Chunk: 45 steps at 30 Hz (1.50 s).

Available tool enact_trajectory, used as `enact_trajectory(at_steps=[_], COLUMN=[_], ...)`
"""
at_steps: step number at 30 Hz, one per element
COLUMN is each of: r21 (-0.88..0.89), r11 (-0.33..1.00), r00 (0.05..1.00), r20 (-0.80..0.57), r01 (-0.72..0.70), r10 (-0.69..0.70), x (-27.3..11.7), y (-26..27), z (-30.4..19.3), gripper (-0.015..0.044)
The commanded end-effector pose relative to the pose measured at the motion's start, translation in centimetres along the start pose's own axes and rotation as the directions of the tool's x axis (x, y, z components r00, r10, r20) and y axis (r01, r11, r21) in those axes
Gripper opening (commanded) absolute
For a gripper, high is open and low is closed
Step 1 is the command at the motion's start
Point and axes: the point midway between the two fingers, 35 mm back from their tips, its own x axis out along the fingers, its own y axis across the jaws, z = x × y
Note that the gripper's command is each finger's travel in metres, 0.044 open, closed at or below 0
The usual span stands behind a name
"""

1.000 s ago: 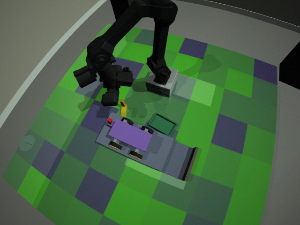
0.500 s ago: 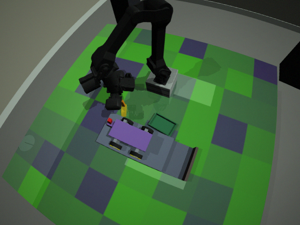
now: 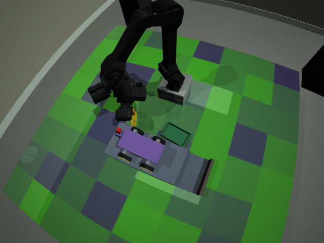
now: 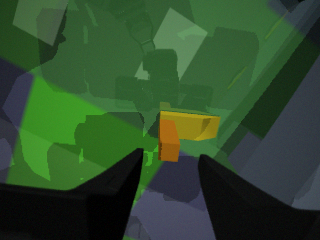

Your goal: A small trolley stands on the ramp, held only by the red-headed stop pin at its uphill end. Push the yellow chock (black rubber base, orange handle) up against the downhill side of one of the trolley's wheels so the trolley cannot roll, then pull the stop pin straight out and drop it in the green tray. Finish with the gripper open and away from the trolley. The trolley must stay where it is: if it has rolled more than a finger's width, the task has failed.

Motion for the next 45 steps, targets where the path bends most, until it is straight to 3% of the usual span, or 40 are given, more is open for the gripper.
enact_trajectory(at_steps=[1,31,36,45], r21=[-0.003,-0.003,0.0,-0.001], r11=[1.0,1.0,1.0,1.0], r00=[1.0,1.0,1.0,1.0], r20=[0.003,0.003,0.002,0.002], r01=[-0.005,-0.005,-0.001,-0.002], r10=[0.005,0.005,0.001,0.002], x=[0.8,4.3,4.0,3.7], y=[0.1,0.2,0.1,0.1], z=[0.1,0.2,0.1,0.1], gripper=[0.019,0.019,0.0059,0.0])
